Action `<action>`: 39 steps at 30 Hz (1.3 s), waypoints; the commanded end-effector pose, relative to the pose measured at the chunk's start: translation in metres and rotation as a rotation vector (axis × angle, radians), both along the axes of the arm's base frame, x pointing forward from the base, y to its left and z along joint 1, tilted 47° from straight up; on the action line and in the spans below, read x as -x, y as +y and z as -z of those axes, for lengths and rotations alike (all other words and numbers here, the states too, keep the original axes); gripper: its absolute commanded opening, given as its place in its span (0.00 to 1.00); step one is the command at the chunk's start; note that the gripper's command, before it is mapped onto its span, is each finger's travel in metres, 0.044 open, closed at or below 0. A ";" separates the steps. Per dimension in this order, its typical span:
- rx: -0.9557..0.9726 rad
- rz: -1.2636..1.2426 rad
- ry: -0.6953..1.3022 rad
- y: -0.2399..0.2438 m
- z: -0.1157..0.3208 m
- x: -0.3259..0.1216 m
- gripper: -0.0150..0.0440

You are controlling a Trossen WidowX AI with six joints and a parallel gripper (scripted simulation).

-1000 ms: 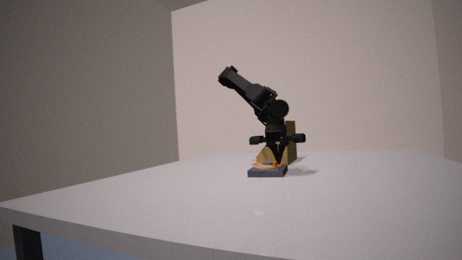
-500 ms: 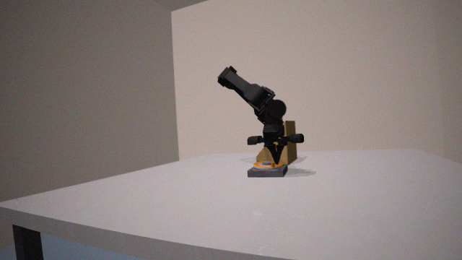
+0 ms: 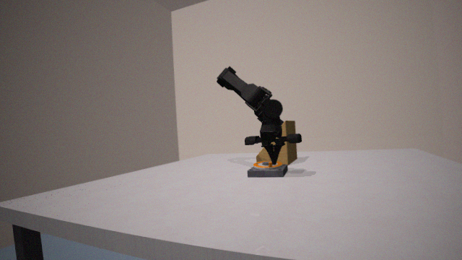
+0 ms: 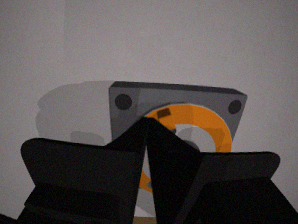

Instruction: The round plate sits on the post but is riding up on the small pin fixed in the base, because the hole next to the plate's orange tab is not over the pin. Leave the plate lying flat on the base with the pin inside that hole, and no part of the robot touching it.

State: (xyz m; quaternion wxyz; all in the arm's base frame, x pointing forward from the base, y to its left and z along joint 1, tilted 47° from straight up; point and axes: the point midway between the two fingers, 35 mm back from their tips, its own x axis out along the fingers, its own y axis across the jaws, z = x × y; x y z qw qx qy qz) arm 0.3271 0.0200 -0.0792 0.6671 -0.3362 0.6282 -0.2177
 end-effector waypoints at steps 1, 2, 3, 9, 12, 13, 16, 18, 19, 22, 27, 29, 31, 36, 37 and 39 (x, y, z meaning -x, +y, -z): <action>0.002 0.001 -0.016 -0.003 -0.005 -0.008 0.25; 0.002 0.001 -0.016 -0.003 -0.006 -0.009 0.25; 0.002 0.001 -0.016 -0.004 -0.006 -0.010 0.25; 0.002 0.001 -0.016 -0.007 -0.010 -0.012 0.25; 0.002 0.001 -0.016 -0.008 -0.011 -0.012 0.25; 0.002 0.001 -0.016 -0.009 -0.012 -0.013 0.25; 0.003 0.001 -0.016 -0.010 -0.013 -0.013 0.25; 0.003 0.001 -0.016 -0.011 -0.014 -0.014 0.25; 0.003 0.001 -0.016 -0.011 -0.015 -0.014 0.25; 0.003 0.001 -0.016 -0.013 -0.017 -0.015 0.25; 0.003 0.001 -0.016 -0.015 -0.019 -0.015 0.25; 0.003 0.001 -0.016 -0.016 -0.020 -0.016 0.25; 0.003 0.001 -0.016 -0.017 -0.021 -0.016 0.25; 0.003 0.001 -0.016 -0.019 -0.024 -0.016 0.25; 0.003 0.001 -0.016 -0.020 -0.024 -0.016 0.25; 0.004 0.001 -0.016 -0.021 -0.025 -0.017 0.25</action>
